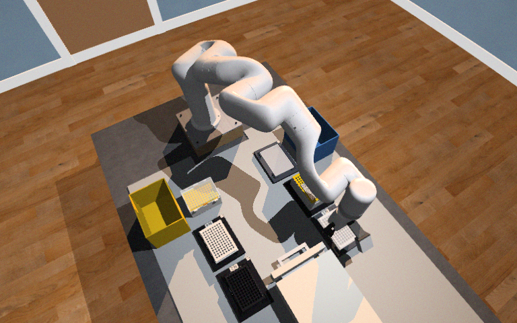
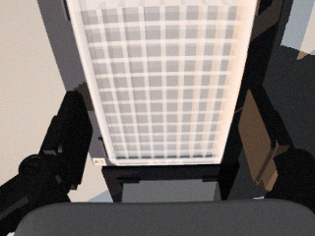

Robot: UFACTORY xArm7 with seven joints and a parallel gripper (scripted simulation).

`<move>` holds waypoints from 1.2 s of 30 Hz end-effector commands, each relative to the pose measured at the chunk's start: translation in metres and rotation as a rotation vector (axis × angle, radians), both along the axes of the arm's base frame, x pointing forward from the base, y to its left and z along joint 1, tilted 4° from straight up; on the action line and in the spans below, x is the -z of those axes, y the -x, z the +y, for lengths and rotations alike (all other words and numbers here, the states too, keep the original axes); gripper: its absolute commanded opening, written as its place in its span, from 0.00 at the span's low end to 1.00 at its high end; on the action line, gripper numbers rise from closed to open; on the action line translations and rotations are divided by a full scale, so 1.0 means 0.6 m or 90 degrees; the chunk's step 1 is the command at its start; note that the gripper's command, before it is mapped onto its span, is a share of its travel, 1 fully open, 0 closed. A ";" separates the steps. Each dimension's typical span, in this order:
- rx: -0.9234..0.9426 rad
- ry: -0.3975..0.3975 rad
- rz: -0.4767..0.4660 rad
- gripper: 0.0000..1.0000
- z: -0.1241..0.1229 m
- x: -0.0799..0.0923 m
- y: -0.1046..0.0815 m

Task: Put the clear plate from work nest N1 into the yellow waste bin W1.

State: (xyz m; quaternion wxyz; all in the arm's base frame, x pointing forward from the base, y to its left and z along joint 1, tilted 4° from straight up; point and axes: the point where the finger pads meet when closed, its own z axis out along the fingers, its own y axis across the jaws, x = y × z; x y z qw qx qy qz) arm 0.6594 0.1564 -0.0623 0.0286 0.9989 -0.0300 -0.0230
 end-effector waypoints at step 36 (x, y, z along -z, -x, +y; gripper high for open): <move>0.000 -0.001 -0.004 0.00 0.000 0.009 -0.003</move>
